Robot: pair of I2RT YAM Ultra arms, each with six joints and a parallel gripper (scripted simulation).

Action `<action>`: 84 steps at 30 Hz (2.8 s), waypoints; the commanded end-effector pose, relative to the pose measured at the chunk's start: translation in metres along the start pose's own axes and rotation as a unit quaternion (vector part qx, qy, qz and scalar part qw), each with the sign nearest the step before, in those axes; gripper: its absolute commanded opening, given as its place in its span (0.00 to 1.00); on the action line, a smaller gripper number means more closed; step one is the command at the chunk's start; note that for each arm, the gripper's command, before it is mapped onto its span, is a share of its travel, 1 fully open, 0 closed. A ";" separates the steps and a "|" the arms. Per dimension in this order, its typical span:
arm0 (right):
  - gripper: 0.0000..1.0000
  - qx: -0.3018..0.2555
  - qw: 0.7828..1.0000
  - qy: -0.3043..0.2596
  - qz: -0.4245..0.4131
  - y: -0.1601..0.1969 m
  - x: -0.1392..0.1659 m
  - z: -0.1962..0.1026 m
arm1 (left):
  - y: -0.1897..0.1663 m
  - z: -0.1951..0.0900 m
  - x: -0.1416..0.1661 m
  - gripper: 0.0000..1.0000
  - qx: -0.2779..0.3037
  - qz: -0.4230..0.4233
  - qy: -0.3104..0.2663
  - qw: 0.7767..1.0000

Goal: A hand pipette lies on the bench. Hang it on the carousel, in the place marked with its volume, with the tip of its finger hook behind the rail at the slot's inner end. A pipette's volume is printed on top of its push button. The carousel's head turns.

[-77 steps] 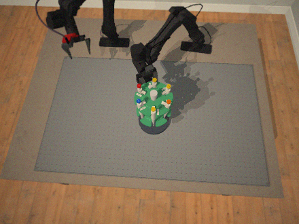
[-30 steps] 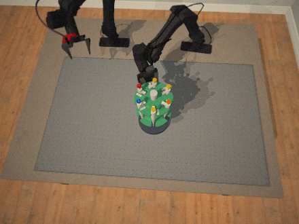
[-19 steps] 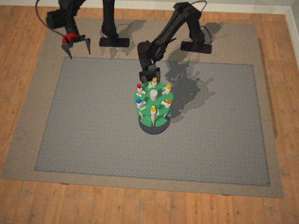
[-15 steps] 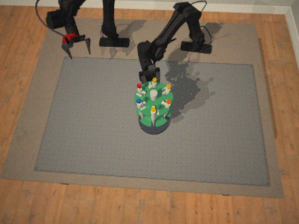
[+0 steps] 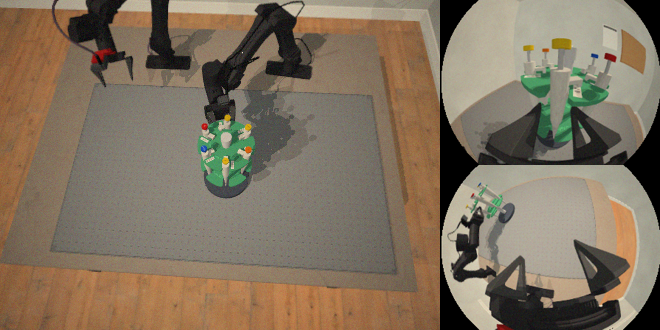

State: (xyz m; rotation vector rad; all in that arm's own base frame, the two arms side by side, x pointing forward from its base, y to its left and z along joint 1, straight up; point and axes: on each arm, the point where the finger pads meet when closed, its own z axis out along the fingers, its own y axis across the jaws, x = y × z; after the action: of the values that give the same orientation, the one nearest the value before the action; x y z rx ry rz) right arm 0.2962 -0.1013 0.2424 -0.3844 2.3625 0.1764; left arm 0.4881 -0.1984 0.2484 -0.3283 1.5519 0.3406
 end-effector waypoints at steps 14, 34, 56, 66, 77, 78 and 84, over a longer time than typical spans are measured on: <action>1.00 0.006 1.000 -0.018 -0.013 -0.003 -0.009 -0.006 | 0.001 0.001 -0.027 0.50 0.001 -0.031 -0.016 0.999; 1.00 0.006 1.000 -0.018 -0.013 -0.003 -0.009 -0.006 | 0.001 0.001 -0.030 0.50 0.098 -0.032 -0.022 0.994; 1.00 0.006 1.000 -0.018 -0.013 -0.003 -0.009 -0.006 | -0.001 0.000 -0.027 0.50 0.099 -0.028 -0.019 0.995; 1.00 0.006 1.000 -0.018 -0.013 -0.003 -0.009 -0.006 | -0.001 0.000 -0.027 0.50 0.099 -0.028 -0.019 0.995; 1.00 0.006 1.000 -0.018 -0.013 -0.003 -0.009 -0.006 | -0.001 0.000 -0.027 0.50 0.099 -0.028 -0.019 0.995; 1.00 0.006 1.000 -0.018 -0.013 -0.003 -0.009 -0.006 | -0.001 0.000 -0.027 0.50 0.099 -0.028 -0.019 0.995; 1.00 0.006 1.000 -0.018 -0.013 -0.003 -0.009 -0.006 | 0.008 0.001 -0.013 0.50 0.190 -0.013 -0.012 0.982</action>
State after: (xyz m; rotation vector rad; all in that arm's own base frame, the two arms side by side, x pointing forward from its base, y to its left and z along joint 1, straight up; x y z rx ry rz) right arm 0.2962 -0.1013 0.2424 -0.3844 2.3625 0.1764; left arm 0.4843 -0.1921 0.2359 -0.0910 1.6026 0.1358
